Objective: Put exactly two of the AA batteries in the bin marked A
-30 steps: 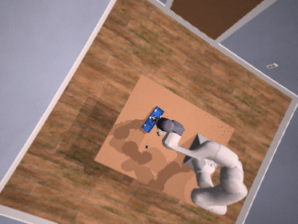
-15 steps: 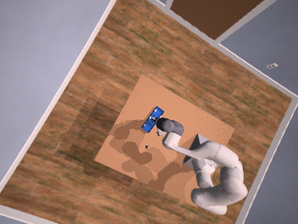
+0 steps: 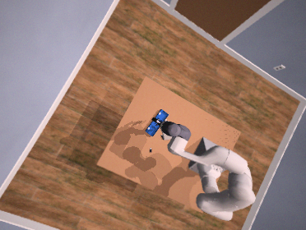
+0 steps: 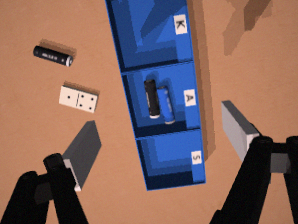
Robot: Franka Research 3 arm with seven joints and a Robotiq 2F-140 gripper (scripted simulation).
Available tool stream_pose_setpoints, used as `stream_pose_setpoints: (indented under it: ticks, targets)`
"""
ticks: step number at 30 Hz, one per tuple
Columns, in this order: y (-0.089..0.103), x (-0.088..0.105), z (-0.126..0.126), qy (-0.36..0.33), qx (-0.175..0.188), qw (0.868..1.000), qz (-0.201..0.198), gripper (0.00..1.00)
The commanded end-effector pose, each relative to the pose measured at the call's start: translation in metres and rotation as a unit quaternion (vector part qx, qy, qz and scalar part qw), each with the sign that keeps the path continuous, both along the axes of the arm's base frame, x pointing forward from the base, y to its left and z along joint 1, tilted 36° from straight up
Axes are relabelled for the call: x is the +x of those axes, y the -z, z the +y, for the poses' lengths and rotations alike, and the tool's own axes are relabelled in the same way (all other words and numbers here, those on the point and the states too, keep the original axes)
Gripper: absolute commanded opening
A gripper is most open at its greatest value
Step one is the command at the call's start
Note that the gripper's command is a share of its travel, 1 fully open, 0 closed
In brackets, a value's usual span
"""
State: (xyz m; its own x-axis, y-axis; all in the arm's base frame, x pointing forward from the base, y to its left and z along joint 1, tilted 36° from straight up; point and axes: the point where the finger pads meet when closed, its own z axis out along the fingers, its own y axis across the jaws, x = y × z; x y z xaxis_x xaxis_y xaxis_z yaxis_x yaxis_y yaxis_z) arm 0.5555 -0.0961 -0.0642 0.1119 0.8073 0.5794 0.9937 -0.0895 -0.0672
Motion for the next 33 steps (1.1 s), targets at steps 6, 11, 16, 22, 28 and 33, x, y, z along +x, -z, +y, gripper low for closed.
stream_pose_setpoints:
  ticks: [6,11,16,22,28,33]
  targets:
    - [-0.027,-0.003,-0.02,-0.004,0.0,1.0,0.004,1.0]
    - [-0.043,-0.002,-0.031,-0.004,0.0,1.0,0.004,1.0]
    - [-0.053,-0.002,-0.038,-0.004,0.0,1.0,0.004,1.0]
    - [-0.073,-0.002,-0.052,-0.004,0.0,1.0,0.004,1.0]
    - [-0.081,-0.002,-0.058,-0.004,0.0,1.0,0.004,1.0]
    - [-0.081,-0.002,-0.058,-0.004,0.0,1.0,0.004,1.0]
